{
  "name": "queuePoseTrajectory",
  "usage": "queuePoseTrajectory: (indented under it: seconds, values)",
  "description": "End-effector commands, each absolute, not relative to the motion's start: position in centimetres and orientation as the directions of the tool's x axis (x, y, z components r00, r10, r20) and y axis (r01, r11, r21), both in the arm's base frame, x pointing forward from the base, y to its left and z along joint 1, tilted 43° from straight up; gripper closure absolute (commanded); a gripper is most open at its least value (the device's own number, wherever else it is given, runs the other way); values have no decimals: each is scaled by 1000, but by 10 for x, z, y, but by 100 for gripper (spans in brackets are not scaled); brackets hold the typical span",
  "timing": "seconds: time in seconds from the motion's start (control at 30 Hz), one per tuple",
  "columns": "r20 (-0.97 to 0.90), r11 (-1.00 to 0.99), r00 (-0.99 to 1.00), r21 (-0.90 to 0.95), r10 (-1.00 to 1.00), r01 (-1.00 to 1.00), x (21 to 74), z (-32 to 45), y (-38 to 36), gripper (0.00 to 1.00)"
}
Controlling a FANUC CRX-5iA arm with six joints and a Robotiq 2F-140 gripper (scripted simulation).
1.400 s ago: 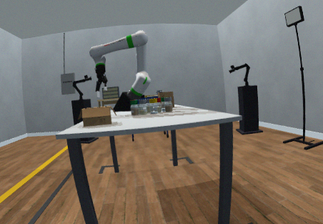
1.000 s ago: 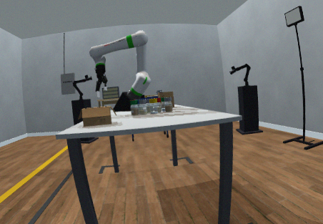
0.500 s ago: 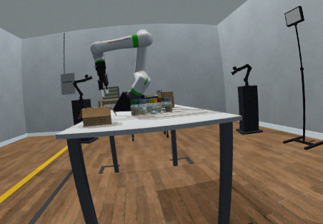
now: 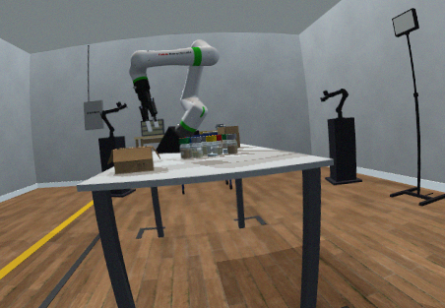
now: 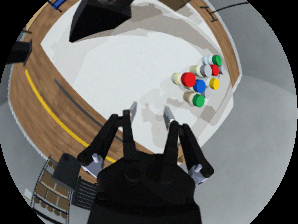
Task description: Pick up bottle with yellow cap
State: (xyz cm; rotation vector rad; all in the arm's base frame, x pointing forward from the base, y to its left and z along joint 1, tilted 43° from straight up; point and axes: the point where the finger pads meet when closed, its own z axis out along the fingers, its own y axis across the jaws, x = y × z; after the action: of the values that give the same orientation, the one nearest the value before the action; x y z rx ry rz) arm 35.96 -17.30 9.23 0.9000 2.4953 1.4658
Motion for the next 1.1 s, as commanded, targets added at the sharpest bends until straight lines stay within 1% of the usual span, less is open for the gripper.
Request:
queuePoseTrajectory:
  seconds: [0.0, 0.27, 0.6, 0.83, 1.07]
  values:
    - [233, 398, -848, 803, 476, 444, 386, 130, -144, 49]
    - [242, 406, -854, 798, 460, 445, 392, 138, -137, 49]
    - [311, 515, -895, 736, 321, 440, 415, 222, -42, 49]
    - [311, 515, -895, 736, 321, 440, 415, 222, -42, 49]
    - [346, 597, -907, 684, 240, 419, 402, 280, 28, 49]
